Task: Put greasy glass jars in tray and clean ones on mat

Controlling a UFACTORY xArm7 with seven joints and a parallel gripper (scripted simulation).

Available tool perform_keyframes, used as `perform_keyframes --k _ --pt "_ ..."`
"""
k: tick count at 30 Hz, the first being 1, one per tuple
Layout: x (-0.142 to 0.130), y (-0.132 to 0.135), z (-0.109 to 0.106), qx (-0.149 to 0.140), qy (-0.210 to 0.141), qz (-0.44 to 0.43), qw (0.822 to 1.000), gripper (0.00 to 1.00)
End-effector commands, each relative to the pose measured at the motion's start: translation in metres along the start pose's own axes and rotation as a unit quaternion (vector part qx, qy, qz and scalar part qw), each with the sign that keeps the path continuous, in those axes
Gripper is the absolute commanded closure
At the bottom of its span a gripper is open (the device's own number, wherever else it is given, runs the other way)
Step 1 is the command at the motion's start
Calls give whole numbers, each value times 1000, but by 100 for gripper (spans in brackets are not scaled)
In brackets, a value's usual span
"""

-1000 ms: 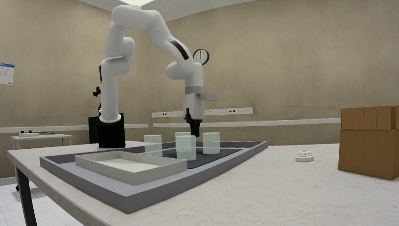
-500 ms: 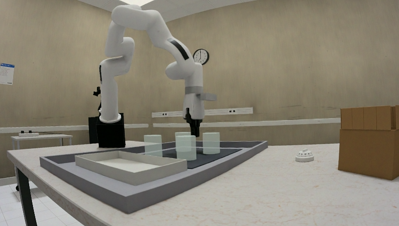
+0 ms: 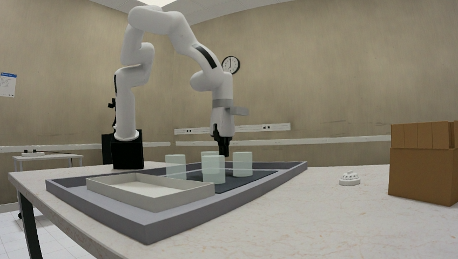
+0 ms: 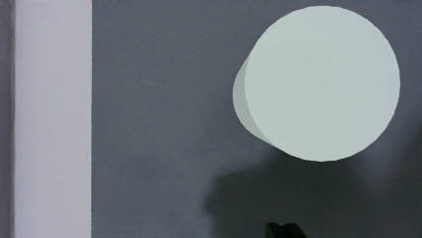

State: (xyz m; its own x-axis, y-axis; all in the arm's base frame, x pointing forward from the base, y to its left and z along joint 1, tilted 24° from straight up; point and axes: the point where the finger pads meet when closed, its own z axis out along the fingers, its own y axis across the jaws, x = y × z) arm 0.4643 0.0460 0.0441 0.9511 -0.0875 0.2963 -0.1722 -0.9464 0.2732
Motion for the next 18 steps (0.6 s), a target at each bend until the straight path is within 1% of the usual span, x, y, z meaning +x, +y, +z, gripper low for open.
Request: perform_keyframes --k 1,5,6,18 --pt "1 -1 -1 1 2 0 1000 100" --pt "1 -1 -1 1 2 0 1000 100" --pt "1 -1 -1 1 2 0 1000 0" --pt "1 -1 -1 1 2 0 1000 0"
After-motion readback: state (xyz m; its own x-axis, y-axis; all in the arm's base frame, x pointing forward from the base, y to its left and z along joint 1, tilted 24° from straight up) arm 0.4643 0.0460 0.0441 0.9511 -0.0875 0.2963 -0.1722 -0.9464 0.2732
